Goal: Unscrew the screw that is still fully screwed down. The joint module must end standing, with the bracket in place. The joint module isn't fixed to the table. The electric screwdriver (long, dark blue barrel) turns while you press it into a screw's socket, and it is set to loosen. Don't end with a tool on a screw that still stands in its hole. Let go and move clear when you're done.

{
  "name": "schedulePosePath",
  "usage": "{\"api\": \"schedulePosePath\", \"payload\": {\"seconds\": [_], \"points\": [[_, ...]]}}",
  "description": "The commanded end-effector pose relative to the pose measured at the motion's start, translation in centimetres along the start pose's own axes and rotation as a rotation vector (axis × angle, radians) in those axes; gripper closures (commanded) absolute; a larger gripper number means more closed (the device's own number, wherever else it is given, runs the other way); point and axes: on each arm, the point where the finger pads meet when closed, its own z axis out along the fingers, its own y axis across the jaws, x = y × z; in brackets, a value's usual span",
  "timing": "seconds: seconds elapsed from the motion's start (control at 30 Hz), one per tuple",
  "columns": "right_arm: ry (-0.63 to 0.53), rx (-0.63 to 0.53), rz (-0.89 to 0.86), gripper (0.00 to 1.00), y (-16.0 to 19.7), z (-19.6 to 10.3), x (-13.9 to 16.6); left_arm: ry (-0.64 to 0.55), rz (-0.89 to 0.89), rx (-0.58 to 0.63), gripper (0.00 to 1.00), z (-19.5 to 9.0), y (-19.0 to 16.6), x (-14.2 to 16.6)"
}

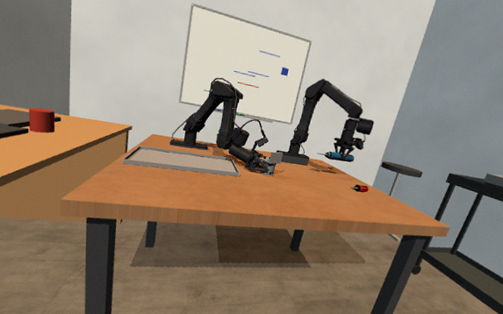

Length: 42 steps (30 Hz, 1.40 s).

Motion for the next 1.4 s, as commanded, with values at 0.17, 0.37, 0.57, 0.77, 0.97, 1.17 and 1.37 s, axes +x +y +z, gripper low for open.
{"api": "schedulePosePath", "payload": {"seconds": [0.17, 0.37, 0.57, 0.77, 0.97, 1.17, 1.37], "points": [[0.044, -0.013, 0.020, 0.41, 0.6, -0.2, 1.6, -0.056, -0.004, 0.068, 0.58, -2.7, -1.0, -1.2], [0.044, -0.013, 0.020, 0.41, 0.6, -0.2, 1.6, -0.058, -0.005, 0.072, 0.58, -2.8, -1.1, -1.2], [0.044, -0.013, 0.020, 0.41, 0.6, -0.2, 1.6, -0.062, -0.005, 0.079, 0.58, -2.8, -1.2, -1.3], [0.044, -0.013, 0.020, 0.41, 0.6, -0.2, 1.6, -0.063, -0.005, 0.080, 0.58, -2.9, -1.2, -1.3], [0.044, -0.013, 0.020, 0.41, 0.6, -0.2, 1.6, -0.068, -0.006, 0.089, 0.58, -3.0, -1.4, -1.5], [0.044, -0.013, 0.020, 0.41, 0.6, -0.2, 1.6, -0.073, -0.006, 0.097, 0.58, -3.0, -1.6, -1.6], [0.044, -0.013, 0.020, 0.41, 0.6, -0.2, 1.6, -0.083, 0.056, 0.122, 0.58, -3.0, -2.4, -0.5]]}}
